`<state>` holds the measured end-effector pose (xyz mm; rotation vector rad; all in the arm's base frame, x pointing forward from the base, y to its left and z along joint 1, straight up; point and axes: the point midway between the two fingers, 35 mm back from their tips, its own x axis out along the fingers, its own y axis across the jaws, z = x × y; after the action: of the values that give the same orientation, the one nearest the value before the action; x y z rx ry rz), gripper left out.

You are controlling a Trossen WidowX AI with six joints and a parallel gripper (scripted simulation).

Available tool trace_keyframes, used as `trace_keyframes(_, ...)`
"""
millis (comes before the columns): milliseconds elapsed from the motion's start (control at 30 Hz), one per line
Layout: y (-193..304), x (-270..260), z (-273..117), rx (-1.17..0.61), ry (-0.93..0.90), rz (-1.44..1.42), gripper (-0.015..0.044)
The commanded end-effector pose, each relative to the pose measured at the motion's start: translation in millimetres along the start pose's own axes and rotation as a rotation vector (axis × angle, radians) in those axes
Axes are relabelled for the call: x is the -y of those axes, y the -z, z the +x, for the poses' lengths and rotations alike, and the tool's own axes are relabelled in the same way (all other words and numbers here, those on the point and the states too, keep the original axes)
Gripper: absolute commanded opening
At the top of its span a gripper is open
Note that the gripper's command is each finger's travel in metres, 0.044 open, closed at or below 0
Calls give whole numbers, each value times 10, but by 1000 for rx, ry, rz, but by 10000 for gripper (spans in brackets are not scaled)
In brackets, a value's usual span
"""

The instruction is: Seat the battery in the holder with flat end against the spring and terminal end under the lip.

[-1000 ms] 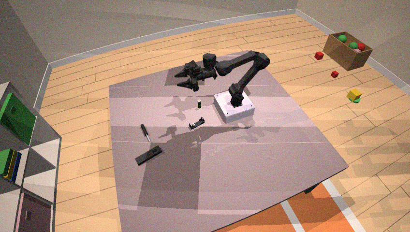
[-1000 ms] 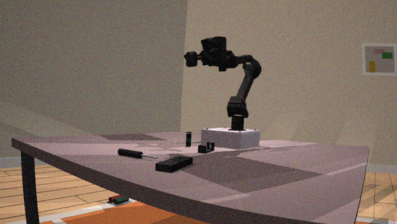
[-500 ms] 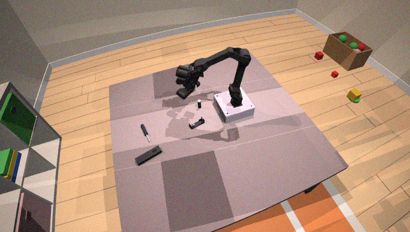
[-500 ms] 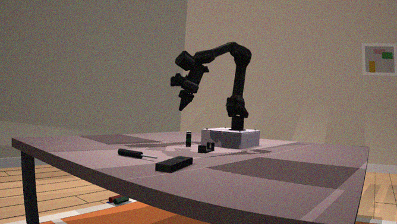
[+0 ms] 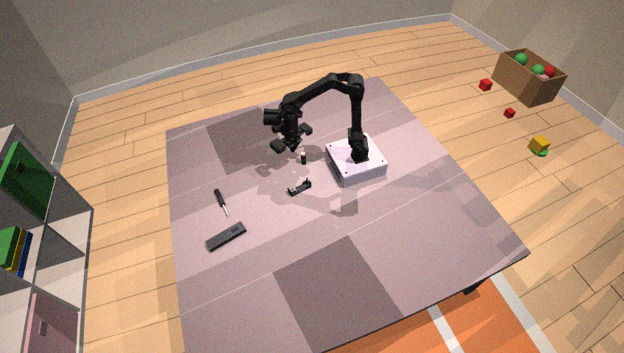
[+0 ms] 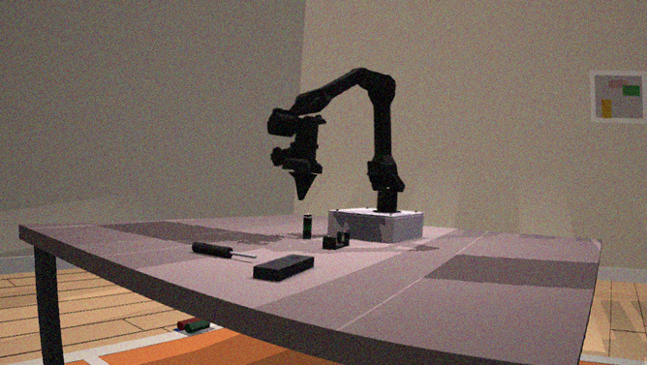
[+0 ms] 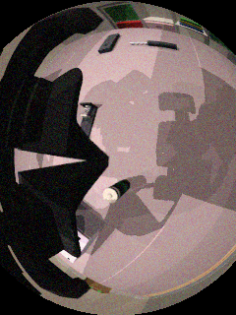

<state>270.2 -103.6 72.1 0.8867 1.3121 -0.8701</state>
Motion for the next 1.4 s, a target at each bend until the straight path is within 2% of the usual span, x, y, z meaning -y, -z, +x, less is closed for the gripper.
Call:
trace_keyframes(0,67,55,373,-32,23,6,0)
trace_keyframes(133,96,81,615,-32,23,6,0)
trace_keyframes(1367,82,632,601,-32,27,6,0)
